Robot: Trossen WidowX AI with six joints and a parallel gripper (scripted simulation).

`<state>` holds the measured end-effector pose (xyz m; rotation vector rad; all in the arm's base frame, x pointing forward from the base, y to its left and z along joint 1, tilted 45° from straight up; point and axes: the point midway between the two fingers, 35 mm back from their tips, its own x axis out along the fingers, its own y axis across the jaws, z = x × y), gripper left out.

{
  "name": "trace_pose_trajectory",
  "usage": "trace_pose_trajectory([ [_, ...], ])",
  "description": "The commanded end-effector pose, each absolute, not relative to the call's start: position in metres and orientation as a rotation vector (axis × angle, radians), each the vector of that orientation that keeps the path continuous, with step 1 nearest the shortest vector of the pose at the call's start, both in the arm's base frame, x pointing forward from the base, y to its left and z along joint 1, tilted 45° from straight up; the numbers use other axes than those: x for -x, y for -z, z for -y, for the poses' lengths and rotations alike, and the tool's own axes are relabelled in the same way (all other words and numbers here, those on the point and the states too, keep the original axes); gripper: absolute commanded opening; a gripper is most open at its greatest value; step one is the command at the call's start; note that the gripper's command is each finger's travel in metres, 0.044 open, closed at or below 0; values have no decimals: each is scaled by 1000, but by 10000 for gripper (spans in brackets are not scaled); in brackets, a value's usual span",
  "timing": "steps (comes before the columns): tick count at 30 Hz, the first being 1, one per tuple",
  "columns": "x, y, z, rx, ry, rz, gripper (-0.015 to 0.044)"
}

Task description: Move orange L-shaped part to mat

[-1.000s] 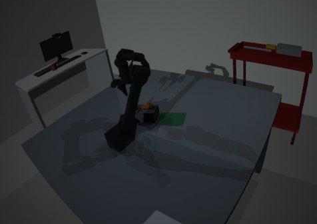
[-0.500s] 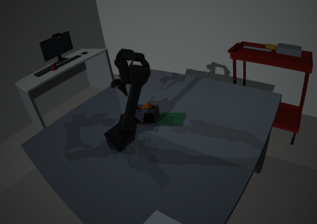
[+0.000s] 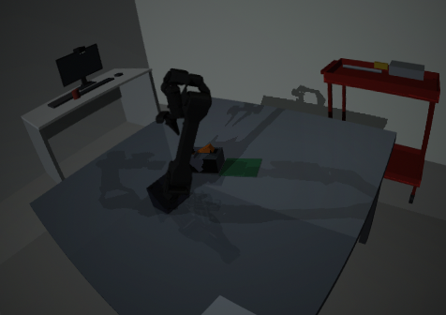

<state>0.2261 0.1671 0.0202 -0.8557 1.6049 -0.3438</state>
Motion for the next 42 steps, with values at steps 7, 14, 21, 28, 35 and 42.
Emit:
trace_pose_trajectory([
  [7,-227,-5,-153,856,347,-1609,180],
  [14,-223,29,-115,859,357,-1620,180],
  [21,-223,31,-113,859,357,-1620,180],
  [28,-223,39,-106,859,357,-1620,180],
  [35,-223,47,-98,859,358,-1619,180],
  [42,-222,55,-90,859,358,-1619,180],
])
